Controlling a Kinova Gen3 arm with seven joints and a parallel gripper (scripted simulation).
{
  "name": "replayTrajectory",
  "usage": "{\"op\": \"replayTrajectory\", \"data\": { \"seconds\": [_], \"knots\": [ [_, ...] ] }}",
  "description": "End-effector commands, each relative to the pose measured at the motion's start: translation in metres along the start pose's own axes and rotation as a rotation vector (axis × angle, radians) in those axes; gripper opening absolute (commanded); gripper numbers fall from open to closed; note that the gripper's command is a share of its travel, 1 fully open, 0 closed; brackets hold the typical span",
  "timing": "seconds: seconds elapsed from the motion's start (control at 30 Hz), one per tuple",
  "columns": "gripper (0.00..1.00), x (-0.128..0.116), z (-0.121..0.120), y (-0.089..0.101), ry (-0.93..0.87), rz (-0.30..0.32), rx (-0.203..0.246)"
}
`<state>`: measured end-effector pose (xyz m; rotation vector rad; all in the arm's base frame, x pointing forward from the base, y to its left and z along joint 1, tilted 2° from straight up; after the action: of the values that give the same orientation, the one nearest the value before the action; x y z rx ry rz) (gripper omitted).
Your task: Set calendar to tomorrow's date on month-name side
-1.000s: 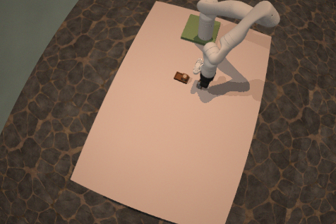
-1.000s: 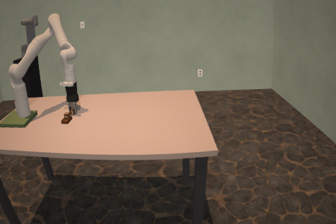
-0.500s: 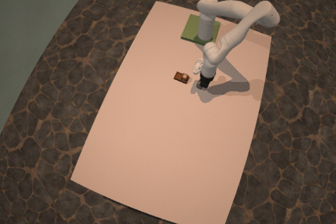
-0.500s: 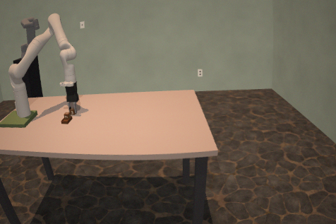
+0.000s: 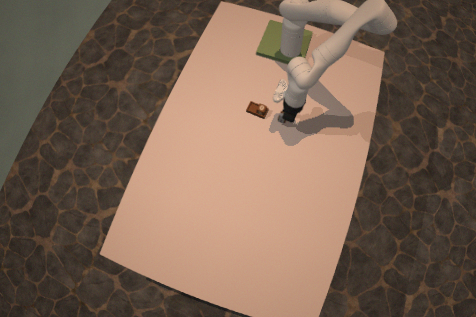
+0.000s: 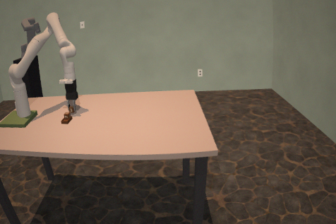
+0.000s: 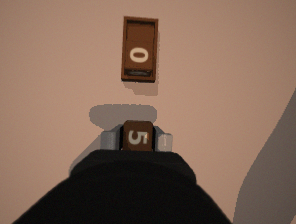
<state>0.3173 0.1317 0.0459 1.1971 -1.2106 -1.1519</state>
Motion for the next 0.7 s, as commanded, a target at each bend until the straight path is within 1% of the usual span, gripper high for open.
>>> {"op": "replayTrajectory", "data": {
  "seconds": [0.0,0.37,0.43,0.53,0.67],
  "knots": [
    [0.6,-0.004,-0.002,0.012,0.006,-0.01,0.008],
    [0.6,-0.004,-0.001,0.07,0.006,-0.01,0.008],
    [0.6,-0.004,-0.001,0.07,0.006,-0.01,0.008],
    [0.6,-0.003,-0.001,0.079,0.006,-0.01,0.008],
    [0.6,-0.003,-0.001,0.084,0.006,-0.01,0.008]
  ]
}}
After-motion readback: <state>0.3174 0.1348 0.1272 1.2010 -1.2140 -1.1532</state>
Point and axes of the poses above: the point where the finger pads meet when closed, its own y axis back along the fingers, its own z axis across the jaws, x = y × z, the point moved 3 cm from there along y, back along the fingers, and after that the axes turned 5 degrees about -y, right-handed, at the moved point
